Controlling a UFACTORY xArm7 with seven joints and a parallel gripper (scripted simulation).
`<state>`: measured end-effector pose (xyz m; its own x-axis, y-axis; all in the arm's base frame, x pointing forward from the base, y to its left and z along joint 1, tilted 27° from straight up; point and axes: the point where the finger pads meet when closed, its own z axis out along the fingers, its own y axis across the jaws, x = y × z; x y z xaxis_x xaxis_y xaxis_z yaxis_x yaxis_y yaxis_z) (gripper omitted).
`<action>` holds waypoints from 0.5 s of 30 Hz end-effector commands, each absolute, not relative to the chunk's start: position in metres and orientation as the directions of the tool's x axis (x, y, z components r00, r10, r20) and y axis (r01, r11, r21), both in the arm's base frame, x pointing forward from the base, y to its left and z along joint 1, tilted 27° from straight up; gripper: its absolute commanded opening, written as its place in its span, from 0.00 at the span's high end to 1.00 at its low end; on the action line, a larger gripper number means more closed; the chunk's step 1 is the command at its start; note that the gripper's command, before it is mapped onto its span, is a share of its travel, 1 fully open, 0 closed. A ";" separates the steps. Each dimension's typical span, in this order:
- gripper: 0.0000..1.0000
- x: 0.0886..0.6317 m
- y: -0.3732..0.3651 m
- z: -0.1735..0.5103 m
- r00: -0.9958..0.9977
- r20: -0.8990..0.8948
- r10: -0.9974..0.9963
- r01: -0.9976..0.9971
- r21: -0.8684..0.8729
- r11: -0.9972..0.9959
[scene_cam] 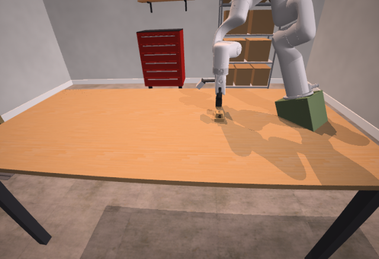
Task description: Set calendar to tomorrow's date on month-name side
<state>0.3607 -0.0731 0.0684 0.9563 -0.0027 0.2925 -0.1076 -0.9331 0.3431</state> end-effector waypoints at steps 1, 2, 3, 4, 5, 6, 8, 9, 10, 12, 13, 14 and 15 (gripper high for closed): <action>0.71 0.362 -0.073 0.069 0.956 0.294 -0.002 -0.107 0.343 -0.933; 0.71 0.362 -0.072 0.069 0.956 0.294 -0.001 -0.107 0.343 -0.933; 0.71 0.362 -0.072 0.069 0.956 0.294 -0.001 -0.107 0.343 -0.933; 0.71 0.362 -0.072 0.069 0.956 0.294 -0.001 -0.107 0.343 -0.933; 0.71 0.362 -0.072 0.069 0.956 0.294 -0.001 -0.107 0.343 -0.933; 0.71 0.362 -0.072 0.069 0.956 0.294 -0.001 -0.107 0.343 -0.933; 0.71 0.362 -0.072 0.069 0.956 0.294 -0.001 -0.107 0.343 -0.933; 0.71 0.362 -0.072 0.069 0.956 0.294 -0.001 -0.107 0.343 -0.933; 0.71 0.362 -0.072 0.069 0.956 0.294 -0.001 -0.107 0.343 -0.933; 0.71 0.362 -0.072 0.069 0.956 0.294 -0.001 -0.107 0.343 -0.933; 0.71 0.362 -0.072 0.069 0.956 0.294 -0.001 -0.107 0.343 -0.933; 0.71 0.362 -0.072 0.069 0.956 0.294 -0.001 -0.107 0.343 -0.933; 0.71 0.362 -0.071 0.069 0.956 0.294 -0.001 -0.107 0.343 -0.933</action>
